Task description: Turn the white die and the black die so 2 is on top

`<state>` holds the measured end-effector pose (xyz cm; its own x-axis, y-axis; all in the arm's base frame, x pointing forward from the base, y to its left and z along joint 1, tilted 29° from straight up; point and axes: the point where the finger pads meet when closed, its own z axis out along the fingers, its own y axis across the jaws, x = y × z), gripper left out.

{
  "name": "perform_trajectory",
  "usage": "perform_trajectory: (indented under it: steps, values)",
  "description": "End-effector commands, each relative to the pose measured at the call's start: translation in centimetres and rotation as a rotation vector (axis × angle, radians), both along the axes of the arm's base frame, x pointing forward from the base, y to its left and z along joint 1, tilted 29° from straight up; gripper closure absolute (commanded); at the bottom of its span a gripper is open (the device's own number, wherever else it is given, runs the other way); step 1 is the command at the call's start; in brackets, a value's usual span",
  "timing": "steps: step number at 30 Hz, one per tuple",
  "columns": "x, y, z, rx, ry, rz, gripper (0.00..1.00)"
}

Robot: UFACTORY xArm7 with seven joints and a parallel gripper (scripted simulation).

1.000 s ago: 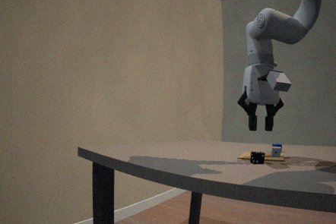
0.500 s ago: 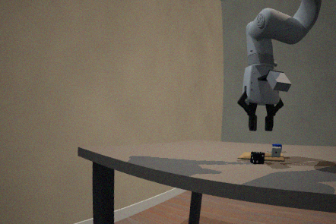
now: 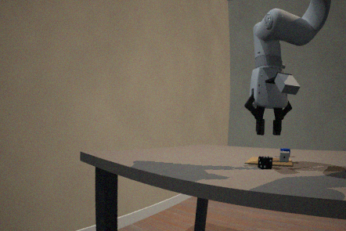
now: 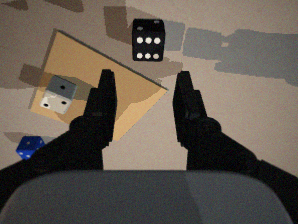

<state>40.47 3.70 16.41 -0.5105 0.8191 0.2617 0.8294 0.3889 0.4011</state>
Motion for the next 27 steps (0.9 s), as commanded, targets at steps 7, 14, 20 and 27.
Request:
perform_trajectory:
  steps: [7,14,20,27]
  values:
    - [0.2,0.1,-0.3,0.001,0.000,-0.007,0.53]
    - [0.4,0.4,-0.8,0.001,0.000,-0.007,0.53]
    - [0.6,0.8,-1.6,0.001,0.000,-0.007,0.53]
    - [0.9,1.3,-2.6,0.001,0.000,-0.007,0.53]
